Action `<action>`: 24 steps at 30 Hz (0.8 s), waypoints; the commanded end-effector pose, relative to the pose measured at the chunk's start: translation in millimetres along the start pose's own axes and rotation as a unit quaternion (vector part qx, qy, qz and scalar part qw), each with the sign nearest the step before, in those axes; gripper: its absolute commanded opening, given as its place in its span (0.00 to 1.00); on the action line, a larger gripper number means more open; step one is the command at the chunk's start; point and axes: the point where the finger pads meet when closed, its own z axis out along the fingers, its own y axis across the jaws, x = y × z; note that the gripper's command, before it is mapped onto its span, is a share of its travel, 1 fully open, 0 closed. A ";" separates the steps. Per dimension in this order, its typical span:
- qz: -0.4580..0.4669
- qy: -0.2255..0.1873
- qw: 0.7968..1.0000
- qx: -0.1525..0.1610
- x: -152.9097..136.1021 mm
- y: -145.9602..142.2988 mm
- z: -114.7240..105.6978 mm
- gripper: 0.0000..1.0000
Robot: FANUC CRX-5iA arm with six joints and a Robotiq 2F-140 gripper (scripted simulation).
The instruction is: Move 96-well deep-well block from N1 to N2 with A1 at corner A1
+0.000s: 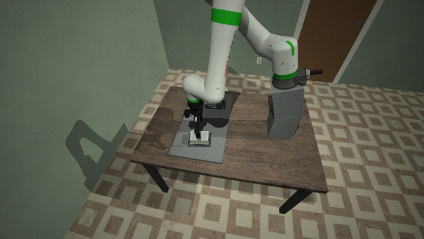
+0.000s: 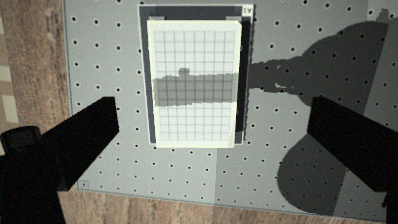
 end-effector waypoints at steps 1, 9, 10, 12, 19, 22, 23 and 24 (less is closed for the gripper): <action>0.000 0.001 1.000 0.000 -1.2 7.4 -0.7 1.00; 0.000 0.001 1.000 0.000 -8.3 33.2 -0.7 1.00; 0.000 0.001 1.000 0.000 -8.3 33.2 -0.7 1.00; 0.000 0.001 1.000 0.000 -9.2 36.4 -0.7 1.00; 0.000 0.001 1.000 0.000 -15.4 58.9 -0.6 1.00; 0.000 0.001 1.000 0.000 -18.1 68.6 -0.6 1.00; 0.000 0.001 1.000 0.000 -19.0 71.8 -0.6 1.00; 0.000 0.001 1.000 0.000 -19.9 75.0 -0.6 1.00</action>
